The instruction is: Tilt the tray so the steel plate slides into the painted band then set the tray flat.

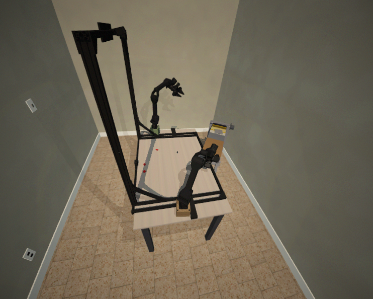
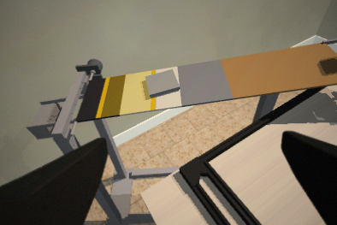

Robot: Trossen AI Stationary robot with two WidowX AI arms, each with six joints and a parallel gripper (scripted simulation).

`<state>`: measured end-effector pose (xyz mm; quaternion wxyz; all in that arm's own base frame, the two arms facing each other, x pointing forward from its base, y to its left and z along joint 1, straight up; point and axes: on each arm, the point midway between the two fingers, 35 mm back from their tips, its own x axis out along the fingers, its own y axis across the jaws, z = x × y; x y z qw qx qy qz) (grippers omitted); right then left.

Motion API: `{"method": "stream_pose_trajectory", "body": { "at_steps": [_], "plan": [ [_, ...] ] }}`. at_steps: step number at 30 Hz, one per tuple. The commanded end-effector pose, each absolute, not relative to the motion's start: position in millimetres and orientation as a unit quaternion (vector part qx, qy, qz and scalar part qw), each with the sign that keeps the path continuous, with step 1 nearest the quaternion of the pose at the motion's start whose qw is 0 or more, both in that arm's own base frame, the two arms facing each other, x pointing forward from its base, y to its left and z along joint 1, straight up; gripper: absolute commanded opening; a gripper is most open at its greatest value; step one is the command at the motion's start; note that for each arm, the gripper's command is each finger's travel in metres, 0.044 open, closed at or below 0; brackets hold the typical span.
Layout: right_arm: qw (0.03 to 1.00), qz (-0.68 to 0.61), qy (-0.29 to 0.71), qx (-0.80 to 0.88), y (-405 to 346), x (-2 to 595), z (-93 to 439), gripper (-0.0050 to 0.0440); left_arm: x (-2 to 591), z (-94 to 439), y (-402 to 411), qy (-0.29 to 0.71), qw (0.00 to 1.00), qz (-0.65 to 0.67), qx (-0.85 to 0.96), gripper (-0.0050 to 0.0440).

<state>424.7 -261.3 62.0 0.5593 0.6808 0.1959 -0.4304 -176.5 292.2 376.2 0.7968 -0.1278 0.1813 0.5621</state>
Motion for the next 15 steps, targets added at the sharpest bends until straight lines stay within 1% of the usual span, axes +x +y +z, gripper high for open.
{"method": "stream_pose_trajectory", "body": {
  "at_steps": [1,7,15],
  "plan": [
    [0.572,-0.416,0.177,0.685,-265,431,92,0.0,-176,376,292,0.181,0.797,0.562,-0.128,0.044],
    [0.574,-0.413,0.174,0.685,-266,434,107,0.0,-176,376,292,0.181,0.797,0.562,-0.128,0.044],
    [0.577,-0.409,0.169,0.687,-266,434,112,0.0,-176,376,292,0.181,0.797,0.562,-0.128,0.044]
  ]
}}
